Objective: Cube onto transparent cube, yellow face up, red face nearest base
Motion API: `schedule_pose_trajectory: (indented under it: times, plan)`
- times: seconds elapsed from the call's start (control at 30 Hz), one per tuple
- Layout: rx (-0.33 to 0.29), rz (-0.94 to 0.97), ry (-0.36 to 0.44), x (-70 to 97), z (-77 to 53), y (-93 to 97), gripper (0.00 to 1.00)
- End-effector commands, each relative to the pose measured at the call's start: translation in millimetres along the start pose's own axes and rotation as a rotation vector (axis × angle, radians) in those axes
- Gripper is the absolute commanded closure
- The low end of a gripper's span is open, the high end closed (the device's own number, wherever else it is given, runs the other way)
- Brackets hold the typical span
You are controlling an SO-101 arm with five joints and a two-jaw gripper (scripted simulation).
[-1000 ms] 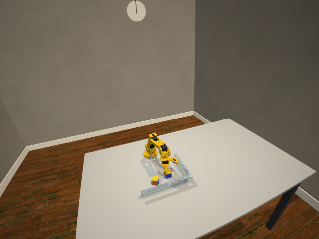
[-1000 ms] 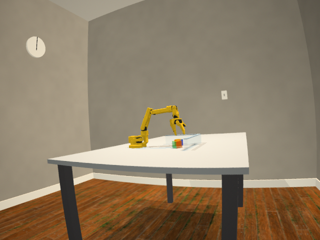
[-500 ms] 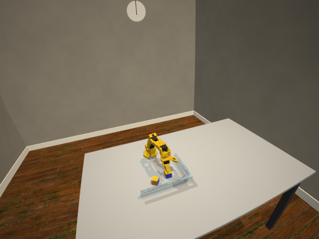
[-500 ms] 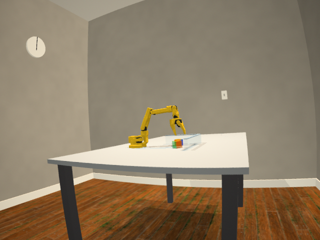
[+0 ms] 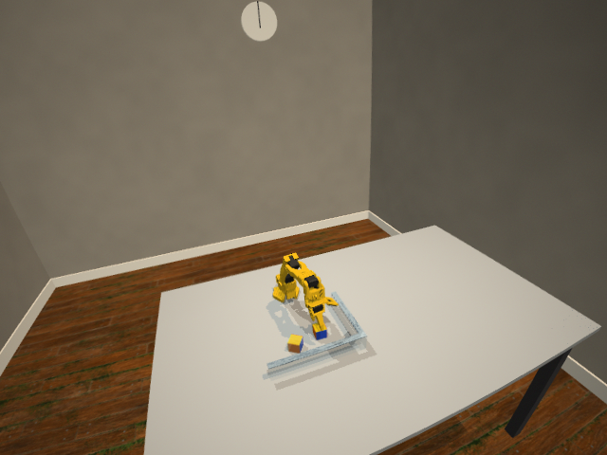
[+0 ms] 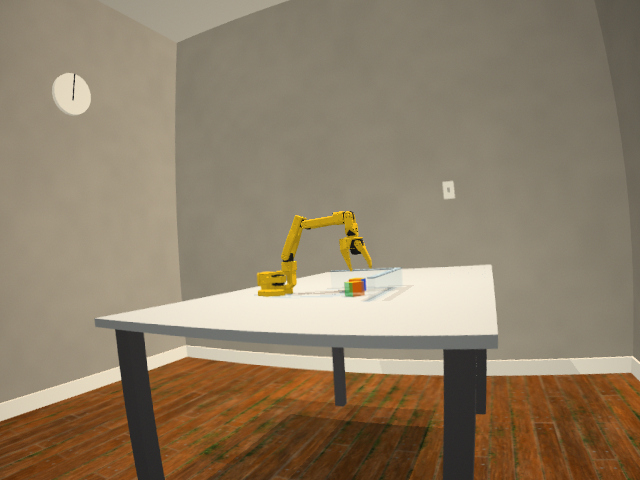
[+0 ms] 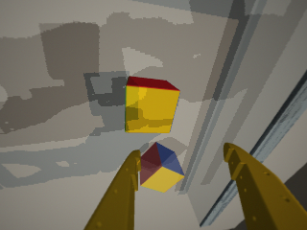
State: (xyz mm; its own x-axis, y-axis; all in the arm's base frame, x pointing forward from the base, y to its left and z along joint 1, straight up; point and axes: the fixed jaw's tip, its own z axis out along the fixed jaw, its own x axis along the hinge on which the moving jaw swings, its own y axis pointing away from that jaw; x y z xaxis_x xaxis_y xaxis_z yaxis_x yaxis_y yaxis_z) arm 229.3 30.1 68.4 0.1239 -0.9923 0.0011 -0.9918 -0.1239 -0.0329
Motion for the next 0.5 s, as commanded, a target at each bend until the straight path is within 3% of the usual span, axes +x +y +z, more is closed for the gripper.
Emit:
schedule_pose_trajectory:
  times: [0.0,0.47]
  plan:
    - [0.136,-0.058,0.003,2.3,-25.5,-10.7,0.65]
    - [0.135,-0.232,0.015,4.3,-25.6,-10.9,0.65]
